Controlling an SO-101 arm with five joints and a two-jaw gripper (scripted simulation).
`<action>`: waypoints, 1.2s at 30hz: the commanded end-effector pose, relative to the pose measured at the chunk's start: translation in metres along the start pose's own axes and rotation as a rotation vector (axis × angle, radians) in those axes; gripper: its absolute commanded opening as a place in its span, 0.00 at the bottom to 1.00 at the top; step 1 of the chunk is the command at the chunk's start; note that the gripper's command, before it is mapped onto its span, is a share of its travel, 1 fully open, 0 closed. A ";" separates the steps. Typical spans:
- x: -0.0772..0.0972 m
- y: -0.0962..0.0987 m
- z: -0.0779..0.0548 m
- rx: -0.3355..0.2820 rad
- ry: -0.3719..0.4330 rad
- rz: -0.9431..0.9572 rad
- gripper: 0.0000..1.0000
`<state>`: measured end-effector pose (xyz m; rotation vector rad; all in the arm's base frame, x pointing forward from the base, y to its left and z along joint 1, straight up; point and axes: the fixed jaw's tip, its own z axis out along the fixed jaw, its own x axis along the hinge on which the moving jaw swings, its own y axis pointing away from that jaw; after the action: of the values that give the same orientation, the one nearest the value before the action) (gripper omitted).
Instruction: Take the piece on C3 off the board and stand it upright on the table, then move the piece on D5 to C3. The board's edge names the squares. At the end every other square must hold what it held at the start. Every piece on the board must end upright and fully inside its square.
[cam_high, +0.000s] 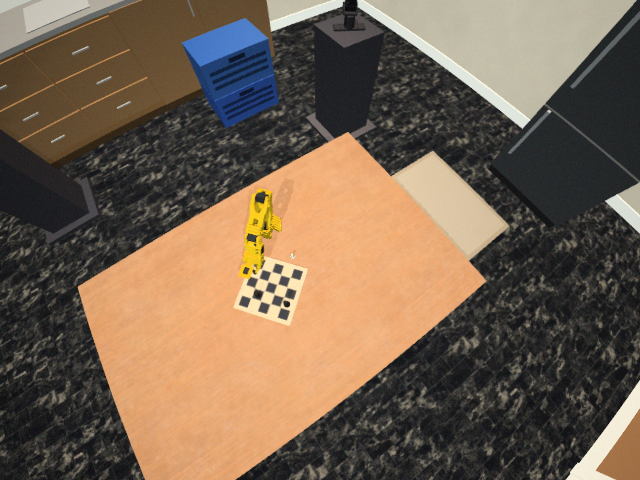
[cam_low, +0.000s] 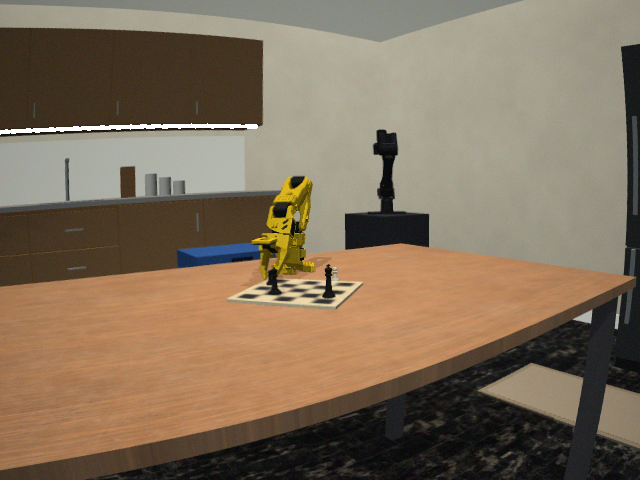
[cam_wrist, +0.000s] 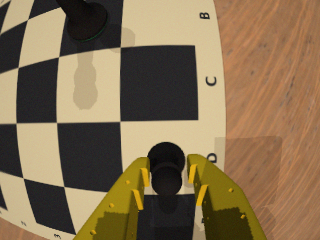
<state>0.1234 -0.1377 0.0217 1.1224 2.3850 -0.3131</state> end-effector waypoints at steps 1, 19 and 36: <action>-0.002 -0.002 -0.001 0.005 -0.002 0.004 0.09; 0.001 -0.002 0.001 0.006 -0.002 0.006 0.09; 0.004 -0.002 0.002 0.006 -0.002 0.005 0.09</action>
<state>0.1227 -0.1379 0.0201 1.1238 2.3774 -0.3175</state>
